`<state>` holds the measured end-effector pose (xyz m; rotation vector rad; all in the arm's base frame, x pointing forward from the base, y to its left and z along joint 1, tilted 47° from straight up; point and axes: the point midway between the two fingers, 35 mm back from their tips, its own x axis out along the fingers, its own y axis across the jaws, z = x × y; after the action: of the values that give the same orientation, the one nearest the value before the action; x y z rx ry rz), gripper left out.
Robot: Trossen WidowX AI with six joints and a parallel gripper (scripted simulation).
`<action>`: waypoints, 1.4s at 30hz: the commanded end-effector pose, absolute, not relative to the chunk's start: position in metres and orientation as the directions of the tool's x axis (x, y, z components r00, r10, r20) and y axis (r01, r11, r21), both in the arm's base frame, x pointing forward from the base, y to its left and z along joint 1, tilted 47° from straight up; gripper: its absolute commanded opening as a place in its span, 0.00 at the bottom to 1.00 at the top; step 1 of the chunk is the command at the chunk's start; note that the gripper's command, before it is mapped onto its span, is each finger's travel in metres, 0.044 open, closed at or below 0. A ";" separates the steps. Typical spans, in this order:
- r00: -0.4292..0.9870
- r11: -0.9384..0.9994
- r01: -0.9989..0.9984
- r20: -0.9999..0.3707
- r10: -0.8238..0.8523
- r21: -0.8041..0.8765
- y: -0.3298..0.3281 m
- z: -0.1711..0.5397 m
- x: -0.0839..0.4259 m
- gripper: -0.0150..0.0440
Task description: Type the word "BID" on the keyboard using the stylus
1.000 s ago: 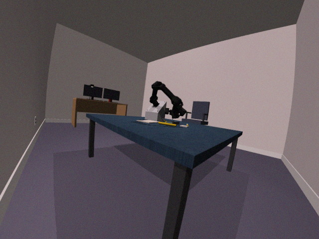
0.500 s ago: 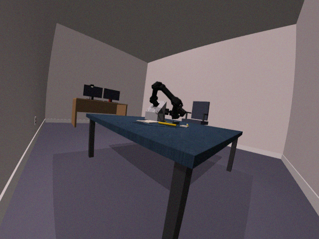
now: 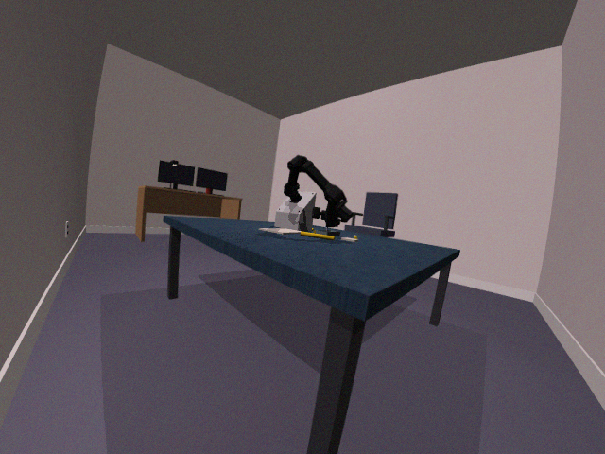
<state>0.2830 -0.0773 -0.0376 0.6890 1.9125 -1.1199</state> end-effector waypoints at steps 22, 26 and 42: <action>-0.533 0.462 0.764 -0.844 0.056 -0.451 -0.080 -0.040 0.283 0.39; -0.532 0.462 0.764 -0.845 0.057 -0.450 -0.068 -0.029 0.283 0.39; -0.524 0.471 0.763 -0.850 0.048 -0.443 -0.054 -0.016 0.285 0.32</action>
<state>0.2842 -0.0542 -0.0164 0.6782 1.9052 -1.1076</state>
